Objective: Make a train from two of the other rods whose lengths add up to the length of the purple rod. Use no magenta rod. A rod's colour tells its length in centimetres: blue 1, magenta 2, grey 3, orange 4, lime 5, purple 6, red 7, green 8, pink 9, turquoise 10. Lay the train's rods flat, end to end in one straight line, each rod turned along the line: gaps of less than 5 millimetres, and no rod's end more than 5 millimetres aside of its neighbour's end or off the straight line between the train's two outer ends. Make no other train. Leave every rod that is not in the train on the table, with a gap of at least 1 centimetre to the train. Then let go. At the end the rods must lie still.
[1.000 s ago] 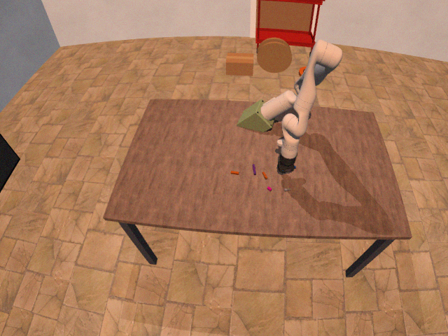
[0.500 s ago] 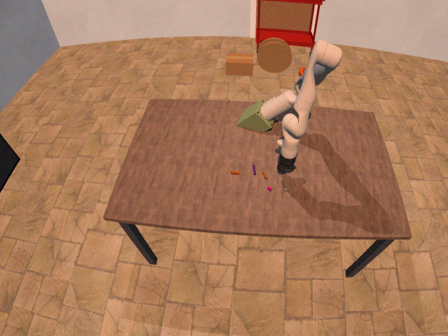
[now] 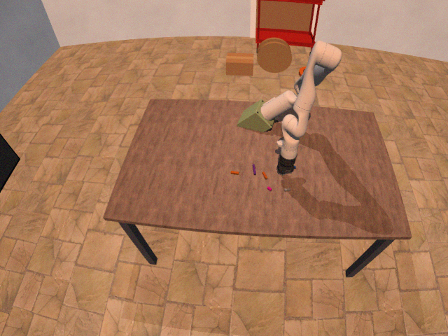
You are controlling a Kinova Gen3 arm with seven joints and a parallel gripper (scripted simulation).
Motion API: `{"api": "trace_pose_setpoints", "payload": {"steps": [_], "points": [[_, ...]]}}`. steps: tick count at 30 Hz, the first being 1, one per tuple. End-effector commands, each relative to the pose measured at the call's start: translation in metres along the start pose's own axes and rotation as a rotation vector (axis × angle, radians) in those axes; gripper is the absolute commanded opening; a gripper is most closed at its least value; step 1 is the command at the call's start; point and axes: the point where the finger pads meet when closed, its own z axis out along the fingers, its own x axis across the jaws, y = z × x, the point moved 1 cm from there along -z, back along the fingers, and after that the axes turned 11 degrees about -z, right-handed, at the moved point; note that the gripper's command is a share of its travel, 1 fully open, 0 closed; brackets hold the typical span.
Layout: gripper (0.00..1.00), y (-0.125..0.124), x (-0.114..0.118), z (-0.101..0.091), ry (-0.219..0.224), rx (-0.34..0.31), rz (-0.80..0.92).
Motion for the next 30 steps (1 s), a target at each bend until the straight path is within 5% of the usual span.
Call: {"api": "trace_pose_setpoints", "payload": {"steps": [1,30], "points": [[0.24,-0.0003,0.0005,0.0024,0.002,0.001,0.000],[0.24,-0.0003,0.0005,0.0077,0.002,0.001,0.000]]}}
